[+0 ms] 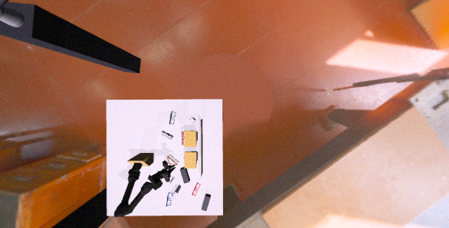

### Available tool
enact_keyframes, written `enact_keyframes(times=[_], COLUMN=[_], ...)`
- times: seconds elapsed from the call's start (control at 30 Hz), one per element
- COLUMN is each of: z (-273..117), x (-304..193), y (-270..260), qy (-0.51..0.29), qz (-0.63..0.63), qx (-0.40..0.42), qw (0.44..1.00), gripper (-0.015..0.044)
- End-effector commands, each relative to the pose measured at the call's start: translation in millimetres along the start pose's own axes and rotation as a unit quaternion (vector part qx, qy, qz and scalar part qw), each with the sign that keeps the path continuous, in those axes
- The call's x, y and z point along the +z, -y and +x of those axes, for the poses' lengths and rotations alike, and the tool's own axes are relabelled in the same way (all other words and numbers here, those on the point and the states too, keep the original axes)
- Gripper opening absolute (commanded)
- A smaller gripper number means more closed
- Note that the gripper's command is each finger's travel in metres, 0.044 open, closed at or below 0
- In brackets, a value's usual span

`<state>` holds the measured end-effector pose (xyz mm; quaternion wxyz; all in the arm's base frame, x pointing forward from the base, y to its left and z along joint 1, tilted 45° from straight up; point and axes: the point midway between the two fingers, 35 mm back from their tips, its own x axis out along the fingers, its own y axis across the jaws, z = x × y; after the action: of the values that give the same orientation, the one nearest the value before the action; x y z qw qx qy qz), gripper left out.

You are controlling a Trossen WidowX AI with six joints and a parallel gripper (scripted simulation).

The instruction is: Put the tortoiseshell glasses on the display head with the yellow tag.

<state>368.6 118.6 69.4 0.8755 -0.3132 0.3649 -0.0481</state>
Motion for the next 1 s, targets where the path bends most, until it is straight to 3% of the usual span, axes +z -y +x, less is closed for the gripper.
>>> enact_keyframes(times=[0.0, 0.33, 0.97], z=[37, 50, 58], x=[-29, -79, -86], y=[59, 145, 147], qy=[-0.164, -0.361, -0.362], qz=[-0.189, -0.397, -0.399], qx=[-0.021, 0.072, 0.074], qw=[0.968, 0.841, 0.839], gripper=[0.0000, 0.0000, 0.0000])
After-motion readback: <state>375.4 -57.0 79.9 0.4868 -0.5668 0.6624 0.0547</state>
